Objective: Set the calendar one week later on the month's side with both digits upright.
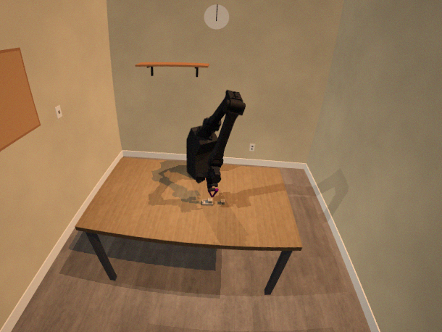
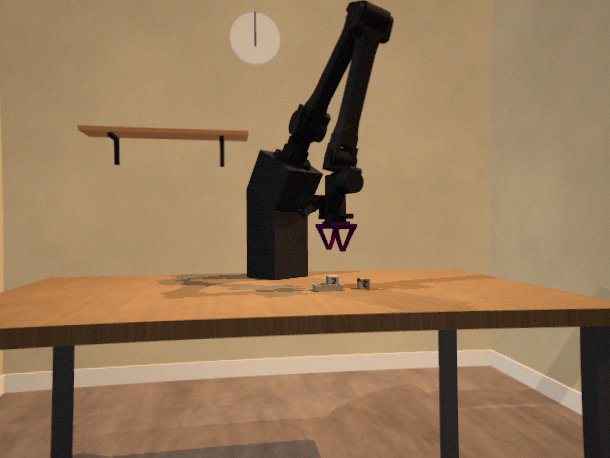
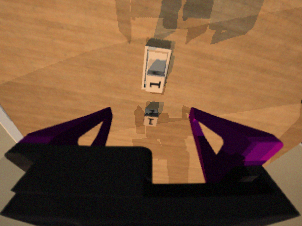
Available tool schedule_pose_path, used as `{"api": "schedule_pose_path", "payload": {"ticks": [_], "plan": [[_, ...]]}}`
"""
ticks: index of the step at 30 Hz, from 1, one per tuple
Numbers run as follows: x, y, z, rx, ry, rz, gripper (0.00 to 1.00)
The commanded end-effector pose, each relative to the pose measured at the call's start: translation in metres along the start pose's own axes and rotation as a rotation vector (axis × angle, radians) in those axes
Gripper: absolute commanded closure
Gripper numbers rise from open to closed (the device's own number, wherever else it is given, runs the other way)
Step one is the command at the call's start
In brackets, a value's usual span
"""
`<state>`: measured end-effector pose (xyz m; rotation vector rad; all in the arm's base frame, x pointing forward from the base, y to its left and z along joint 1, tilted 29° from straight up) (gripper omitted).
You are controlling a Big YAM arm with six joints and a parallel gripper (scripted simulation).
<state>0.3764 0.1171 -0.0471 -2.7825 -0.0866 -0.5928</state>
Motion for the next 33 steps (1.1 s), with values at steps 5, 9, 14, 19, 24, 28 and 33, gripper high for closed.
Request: {"api": "schedule_pose_path", "payload": {"ticks": [5,9,14,19,24,28,33], "plan": [[-0.003,-0.008,0.005,0.000,-0.015,-0.284,0.00],[-0.002,-0.012,0.005,0.002,-0.013,-0.413,0.00],[-0.002,-0.017,0.006,0.003,-0.014,-0.573,0.00],[-0.003,-0.019,0.008,0.003,-0.017,-0.673,0.00],[-0.002,-0.024,0.008,0.005,-0.015,-0.843,0.00],[-0.002,-0.029,0.008,0.005,-0.013,-0.990,0.00],[-0.003,-0.032,0.010,0.007,-0.016,-1.116,0.00]]}}
Point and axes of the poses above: the point where the finger pads meet when closed, its own z axis out along the fingers, its own x axis across the jaws, y = z × x, the point moved 5 cm from there along -z, back along the fingers, and after that the axes turned 6 degrees about z, right-handed, at the moved point
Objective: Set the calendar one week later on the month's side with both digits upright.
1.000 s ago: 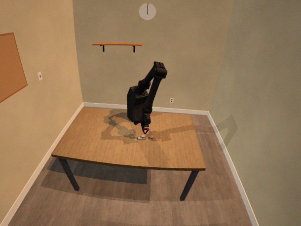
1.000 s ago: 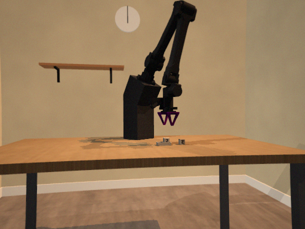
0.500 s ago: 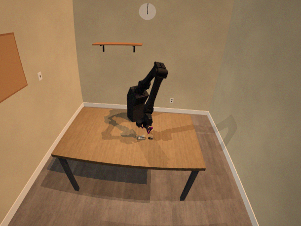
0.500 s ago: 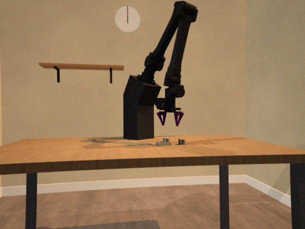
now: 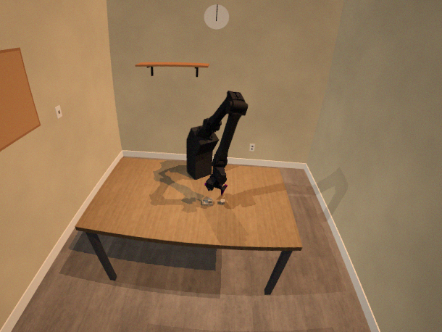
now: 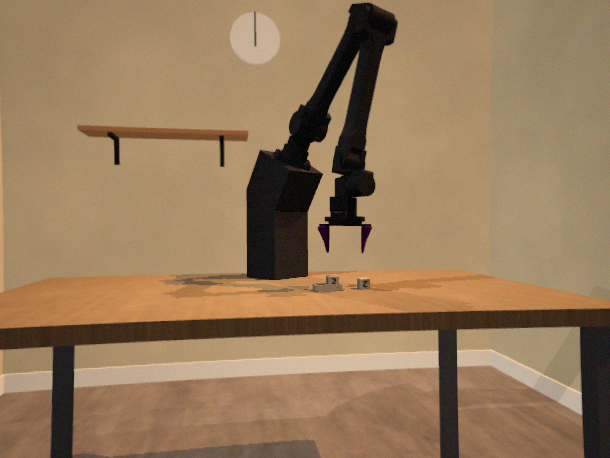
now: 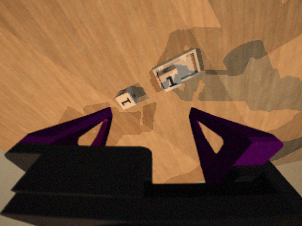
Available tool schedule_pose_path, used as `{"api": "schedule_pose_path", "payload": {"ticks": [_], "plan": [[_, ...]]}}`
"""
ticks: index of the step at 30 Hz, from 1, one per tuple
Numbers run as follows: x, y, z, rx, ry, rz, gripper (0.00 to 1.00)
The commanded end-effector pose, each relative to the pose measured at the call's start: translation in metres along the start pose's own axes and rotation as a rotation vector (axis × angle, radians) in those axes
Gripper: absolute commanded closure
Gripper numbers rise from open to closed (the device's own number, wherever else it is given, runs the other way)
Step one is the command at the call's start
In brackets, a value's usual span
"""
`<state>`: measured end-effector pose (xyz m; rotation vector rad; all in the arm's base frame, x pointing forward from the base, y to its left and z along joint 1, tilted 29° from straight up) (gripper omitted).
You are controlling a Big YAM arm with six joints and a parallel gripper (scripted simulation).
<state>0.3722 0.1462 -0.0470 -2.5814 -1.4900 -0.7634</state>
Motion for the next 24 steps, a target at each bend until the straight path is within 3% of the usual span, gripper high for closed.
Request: {"api": "schedule_pose_path", "payload": {"ticks": [1,24], "plan": [[0.003,-0.001,0.003,0.009,-0.006,-0.132,0.00],[0.020,-0.015,0.008,0.011,-0.002,-0.876,0.00]]}}
Point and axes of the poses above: the point where the finger pads meet when closed, its own z axis out along the fingers, its own x axis across the jaws, y = z × x, the point moved 5 cm from there along -z, back along the fingers, and after that the axes turned 6 degrees about z, right-handed, at the moved point
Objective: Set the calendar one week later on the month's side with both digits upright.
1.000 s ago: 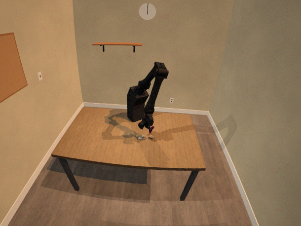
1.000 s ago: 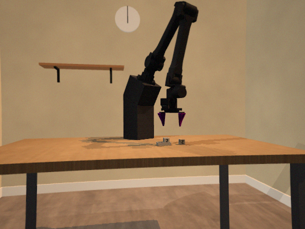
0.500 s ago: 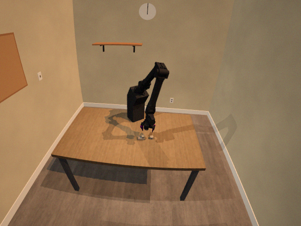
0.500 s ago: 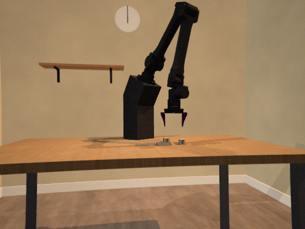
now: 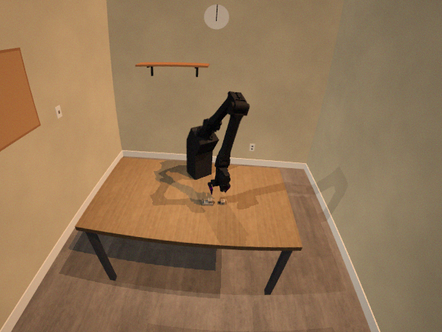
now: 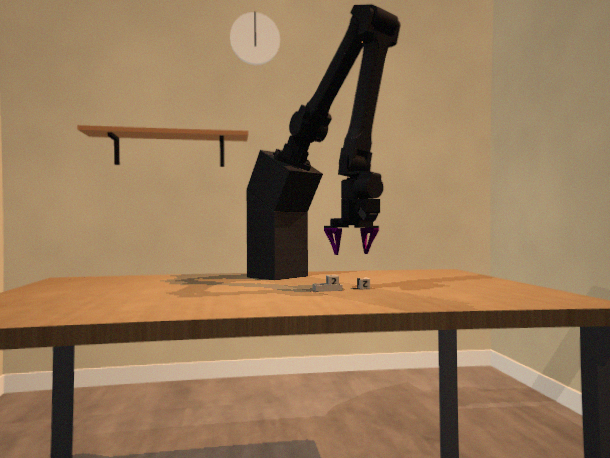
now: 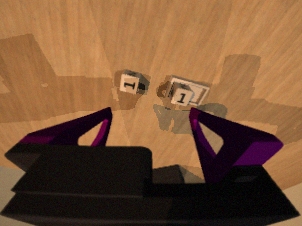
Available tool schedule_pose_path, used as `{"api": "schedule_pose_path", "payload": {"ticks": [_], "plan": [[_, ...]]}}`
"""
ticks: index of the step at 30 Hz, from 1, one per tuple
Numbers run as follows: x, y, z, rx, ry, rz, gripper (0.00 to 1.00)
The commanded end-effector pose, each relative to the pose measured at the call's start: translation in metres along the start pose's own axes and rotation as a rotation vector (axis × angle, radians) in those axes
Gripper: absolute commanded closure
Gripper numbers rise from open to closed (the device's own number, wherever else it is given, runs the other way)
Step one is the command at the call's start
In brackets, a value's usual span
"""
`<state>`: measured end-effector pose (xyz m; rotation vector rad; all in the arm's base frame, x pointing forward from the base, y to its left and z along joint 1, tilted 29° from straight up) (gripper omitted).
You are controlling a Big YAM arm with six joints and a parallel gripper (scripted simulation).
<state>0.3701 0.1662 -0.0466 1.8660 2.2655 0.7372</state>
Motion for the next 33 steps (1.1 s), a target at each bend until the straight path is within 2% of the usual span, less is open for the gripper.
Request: {"api": "schedule_pose_path", "payload": {"ticks": [1,10,12,14,27,30,33], "plan": [[0.006,0.001,0.003,0.011,0.005,-0.175,0.00],[0.015,0.002,0.004,0.007,0.007,-0.474,0.00],[0.015,0.002,0.004,0.007,0.007,-0.474,0.00],[0.018,0.000,0.006,0.010,0.007,-0.582,0.00],[0.031,0.000,0.007,0.006,0.011,-0.990,0.00],[0.031,0.000,0.007,0.006,0.011,-1.003,0.00],[0.035,0.000,0.008,0.005,0.011,-1.140,0.00]]}}
Point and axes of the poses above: the point where the finger pads meet when closed, its own z axis out along the fingers, its own x axis across the jaws, y = z × x, the point moved 5 cm from there along -z, back along the fingers, and after that the axes turned 6 degrees about z, right-handed, at the moved point
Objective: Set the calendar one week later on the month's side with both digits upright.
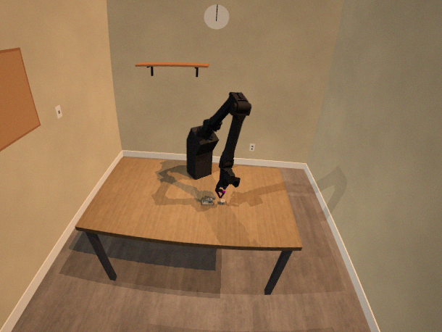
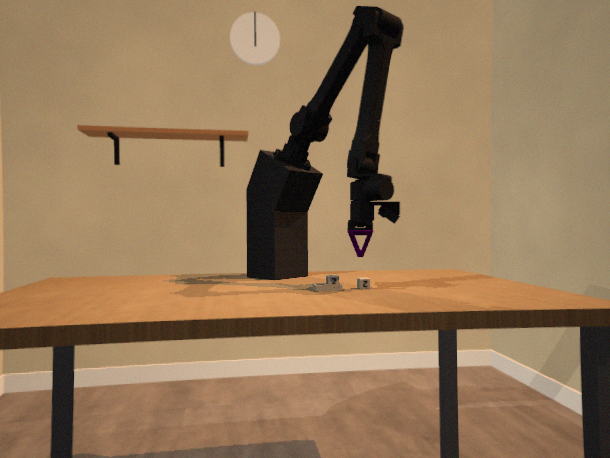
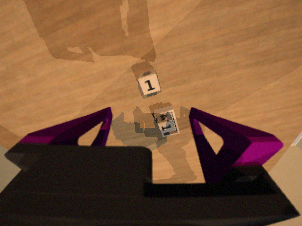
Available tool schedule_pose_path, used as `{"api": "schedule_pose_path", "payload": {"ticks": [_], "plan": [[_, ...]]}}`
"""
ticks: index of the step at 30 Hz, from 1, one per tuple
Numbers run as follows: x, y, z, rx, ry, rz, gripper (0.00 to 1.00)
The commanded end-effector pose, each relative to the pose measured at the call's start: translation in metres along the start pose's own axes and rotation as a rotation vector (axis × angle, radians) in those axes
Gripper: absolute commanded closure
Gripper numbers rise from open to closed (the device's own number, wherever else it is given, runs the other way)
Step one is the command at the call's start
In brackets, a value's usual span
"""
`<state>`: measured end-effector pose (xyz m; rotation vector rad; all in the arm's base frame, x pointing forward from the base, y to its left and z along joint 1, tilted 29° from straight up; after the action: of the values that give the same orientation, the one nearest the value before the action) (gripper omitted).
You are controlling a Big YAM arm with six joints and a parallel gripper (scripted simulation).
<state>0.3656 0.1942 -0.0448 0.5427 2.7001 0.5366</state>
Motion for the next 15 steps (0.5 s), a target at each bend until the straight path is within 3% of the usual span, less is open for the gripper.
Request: {"api": "schedule_pose_path", "payload": {"ticks": [1,8,15], "plan": [[0.0049,0.0068,0.0029,0.000,0.014,-0.191,0.00],[0.0039,0.0068,0.0035,0.003,0.010,-0.307,0.00],[0.0055,0.0089,0.0037,-0.001,0.010,-0.327,0.00]]}}
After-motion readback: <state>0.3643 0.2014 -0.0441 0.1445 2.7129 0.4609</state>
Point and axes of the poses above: the point where the finger pads meet when closed, its own z axis out along the fingers, its own x axis across the jaws, y = z × x, the point moved 5 cm from there along -z, back along the fingers, and after that the axes turned 6 degrees about z, right-handed, at the moved point
